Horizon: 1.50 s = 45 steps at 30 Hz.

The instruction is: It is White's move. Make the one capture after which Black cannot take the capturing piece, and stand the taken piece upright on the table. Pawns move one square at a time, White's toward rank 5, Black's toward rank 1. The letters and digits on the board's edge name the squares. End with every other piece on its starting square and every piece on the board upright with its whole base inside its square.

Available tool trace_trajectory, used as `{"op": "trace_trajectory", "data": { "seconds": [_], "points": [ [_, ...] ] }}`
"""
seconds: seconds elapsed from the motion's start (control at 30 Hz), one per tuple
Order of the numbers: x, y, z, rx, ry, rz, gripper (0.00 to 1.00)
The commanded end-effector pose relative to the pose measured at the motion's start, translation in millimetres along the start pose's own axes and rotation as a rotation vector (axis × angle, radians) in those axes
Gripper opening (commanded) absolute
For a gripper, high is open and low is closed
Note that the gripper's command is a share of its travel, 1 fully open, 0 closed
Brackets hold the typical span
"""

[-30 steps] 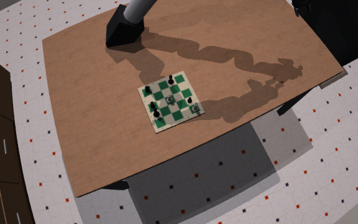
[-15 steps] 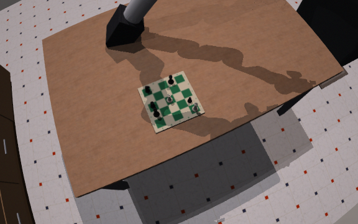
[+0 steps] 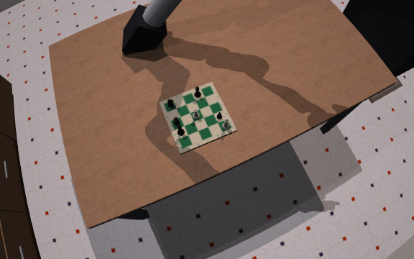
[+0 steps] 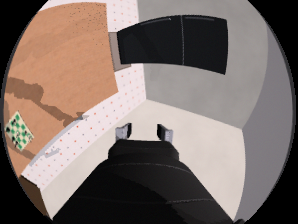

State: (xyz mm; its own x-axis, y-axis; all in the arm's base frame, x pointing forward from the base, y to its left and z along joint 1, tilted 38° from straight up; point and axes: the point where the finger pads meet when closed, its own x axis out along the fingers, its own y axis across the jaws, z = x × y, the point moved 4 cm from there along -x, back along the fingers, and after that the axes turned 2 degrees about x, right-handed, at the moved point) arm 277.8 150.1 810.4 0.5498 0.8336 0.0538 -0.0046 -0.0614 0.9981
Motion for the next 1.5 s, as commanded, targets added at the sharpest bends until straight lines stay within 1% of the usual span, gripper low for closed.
{"op": "trace_trajectory", "data": {
  "seconds": [0.0, 0.03, 0.07, 0.13, 0.2, 0.3, 0.37, 0.47, 0.5, 0.57, 0.63, 0.67, 0.77, 0.87, 0.97, 1.0, 1.07, 1.1, 1.13, 1.17, 1.23, 1.27, 1.3, 1.33, 1.37, 1.43, 1.47],
  "points": [
    [-41.2, 25, 31, 0.030, 0.003, 0.071, 1.00],
    [-55.8, 29, 47, 0.047, 0.000, 0.089, 1.00],
    [-55.8, 29, 47, 0.047, 0.000, 0.089, 1.00],
    [-84.9, 34, 81, 0.083, -0.006, 0.123, 1.00],
    [-113.4, 34, 118, 0.123, -0.011, 0.154, 1.00],
    [-113.4, 34, 118, 0.123, -0.011, 0.154, 1.00],
    [-140.4, 28, 157, 0.167, -0.017, 0.181, 1.00],
    [-176.6, 6, 219, 0.242, -0.024, 0.214, 1.00],
    [-176.6, 6, 219, 0.242, -0.024, 0.214, 1.00],
    [-196.8, -16, 260, 0.296, -0.028, 0.228, 1.00],
    [-213.5, -44, 300, 0.353, -0.031, 0.237, 1.00],
    [-213.5, -44, 300, 0.353, -0.031, 0.237, 1.00],
    [-231.0, -96, 358, 0.442, -0.033, 0.238, 1.00],
    [-231.0, -96, 358, 0.442, -0.033, 0.238, 1.00],
    [-239.6, -159, 408, 0.536, -0.032, 0.225, 1.00],
    [-239.6, -159, 408, 0.536, -0.032, 0.225, 1.00],
    [-240.7, -206, 437, 0.599, -0.029, 0.208, 1.00],
    [-240.7, -206, 437, 0.599, -0.029, 0.208, 1.00],
    [-240.0, -230, 449, 0.630, -0.027, 0.197, 1.00],
    [-240.0, -230, 449, 0.630, -0.027, 0.197, 1.00],
    [-236.5, -280, 470, 0.692, -0.021, 0.170, 1.00],
    [-236.5, -280, 470, 0.692, -0.021, 0.170, 1.00],
    [-233.9, -305, 479, 0.723, -0.017, 0.155, 1.00],
    [-233.9, -305, 479, 0.723, -0.017, 0.155, 1.00],
    [-230.8, -331, 487, 0.753, -0.013, 0.138, 1.00],
    [-230.8, -331, 487, 0.753, -0.013, 0.138, 1.00],
    [-227.2, -356, 493, 0.783, -0.008, 0.120, 1.00]
  ]
}}
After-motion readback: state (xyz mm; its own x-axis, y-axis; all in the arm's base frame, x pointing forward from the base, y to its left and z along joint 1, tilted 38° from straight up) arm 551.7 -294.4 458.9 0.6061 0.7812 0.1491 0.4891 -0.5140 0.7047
